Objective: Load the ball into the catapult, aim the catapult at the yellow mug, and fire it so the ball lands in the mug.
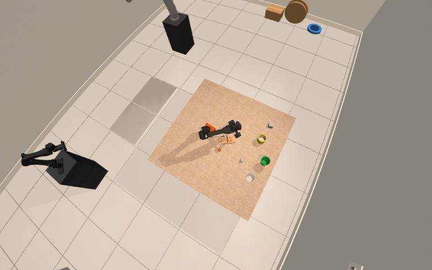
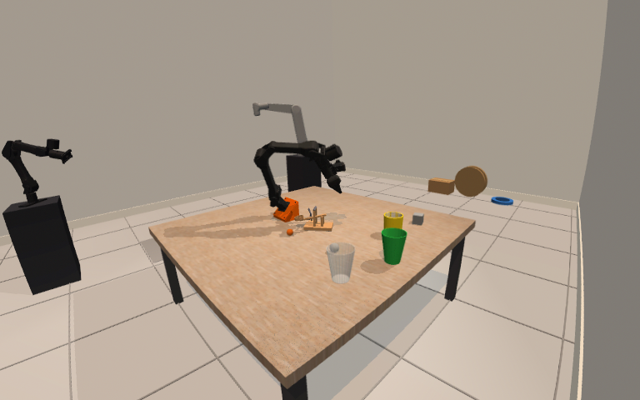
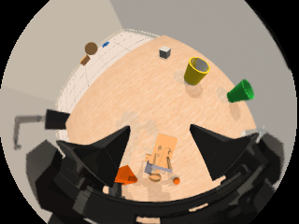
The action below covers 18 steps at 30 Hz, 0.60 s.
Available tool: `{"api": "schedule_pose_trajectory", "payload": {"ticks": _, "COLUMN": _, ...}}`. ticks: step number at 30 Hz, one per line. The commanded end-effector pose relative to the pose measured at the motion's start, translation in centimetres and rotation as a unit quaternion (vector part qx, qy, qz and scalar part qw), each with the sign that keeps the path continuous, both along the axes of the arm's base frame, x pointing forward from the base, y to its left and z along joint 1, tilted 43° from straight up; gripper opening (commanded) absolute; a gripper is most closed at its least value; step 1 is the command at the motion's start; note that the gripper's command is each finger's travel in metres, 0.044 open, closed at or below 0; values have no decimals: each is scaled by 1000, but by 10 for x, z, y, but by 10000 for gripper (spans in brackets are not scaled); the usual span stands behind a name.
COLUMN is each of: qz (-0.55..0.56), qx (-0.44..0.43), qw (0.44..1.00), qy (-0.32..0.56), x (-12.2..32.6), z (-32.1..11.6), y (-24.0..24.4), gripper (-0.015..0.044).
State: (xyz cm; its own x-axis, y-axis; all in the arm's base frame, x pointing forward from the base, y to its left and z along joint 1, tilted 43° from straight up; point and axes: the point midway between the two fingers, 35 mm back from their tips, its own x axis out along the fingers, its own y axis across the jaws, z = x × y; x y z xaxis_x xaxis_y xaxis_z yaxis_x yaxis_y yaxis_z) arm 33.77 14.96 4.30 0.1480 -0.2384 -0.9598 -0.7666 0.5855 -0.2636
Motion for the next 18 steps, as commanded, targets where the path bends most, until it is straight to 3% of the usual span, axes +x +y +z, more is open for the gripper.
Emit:
{"api": "schedule_pose_trajectory", "payload": {"ticks": 1, "qz": -41, "qx": -42, "qw": 998, "qy": 14, "x": -7, "z": -6, "y": -14, "gripper": 440}}
{"api": "schedule_pose_trajectory", "payload": {"ticks": 18, "qz": -170, "qx": -231, "qw": 957, "qy": 39, "x": -37, "z": -1, "y": -79, "gripper": 440}}
